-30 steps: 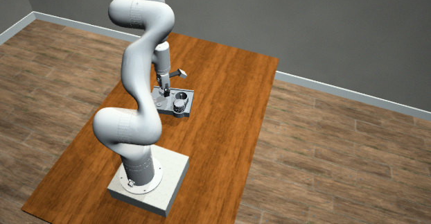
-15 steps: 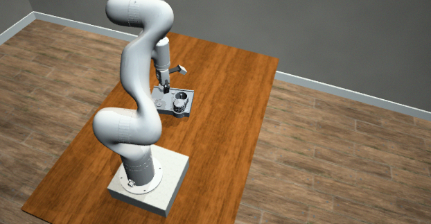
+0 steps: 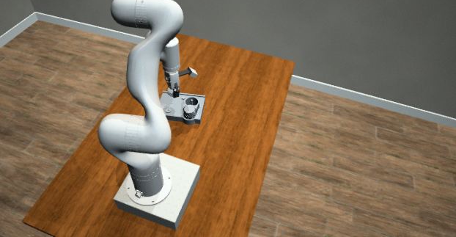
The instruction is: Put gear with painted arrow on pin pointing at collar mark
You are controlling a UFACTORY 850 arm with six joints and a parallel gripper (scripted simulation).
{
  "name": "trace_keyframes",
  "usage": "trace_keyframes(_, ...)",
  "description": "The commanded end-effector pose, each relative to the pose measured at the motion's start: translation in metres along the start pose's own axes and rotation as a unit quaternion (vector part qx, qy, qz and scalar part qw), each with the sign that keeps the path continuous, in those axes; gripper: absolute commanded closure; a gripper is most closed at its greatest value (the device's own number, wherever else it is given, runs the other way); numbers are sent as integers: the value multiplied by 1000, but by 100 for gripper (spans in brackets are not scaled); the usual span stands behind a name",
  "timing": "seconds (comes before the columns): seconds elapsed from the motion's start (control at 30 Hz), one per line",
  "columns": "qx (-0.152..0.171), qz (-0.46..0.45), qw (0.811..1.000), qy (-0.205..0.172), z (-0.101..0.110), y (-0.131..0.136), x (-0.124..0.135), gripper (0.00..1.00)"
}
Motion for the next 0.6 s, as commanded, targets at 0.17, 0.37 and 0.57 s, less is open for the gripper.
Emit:
trace_keyframes(0.17, -1, 0, 1000, 0, 1, -1, 0, 100)
trace_keyframes(0.37, -1, 0, 1000, 0, 1, 2, -7, 100)
trace_keyframes(0.57, -1, 0, 1000, 0, 1, 43, -79, 100)
Point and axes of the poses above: the point where the finger pads meet when closed, its own z axis back along the fingers, its own y axis across the jaws, x = y × z, the point moved 2 cm from there along z, back along the fingers, and after that the axes turned 11 degrees about -z, right-handed, at the moved point
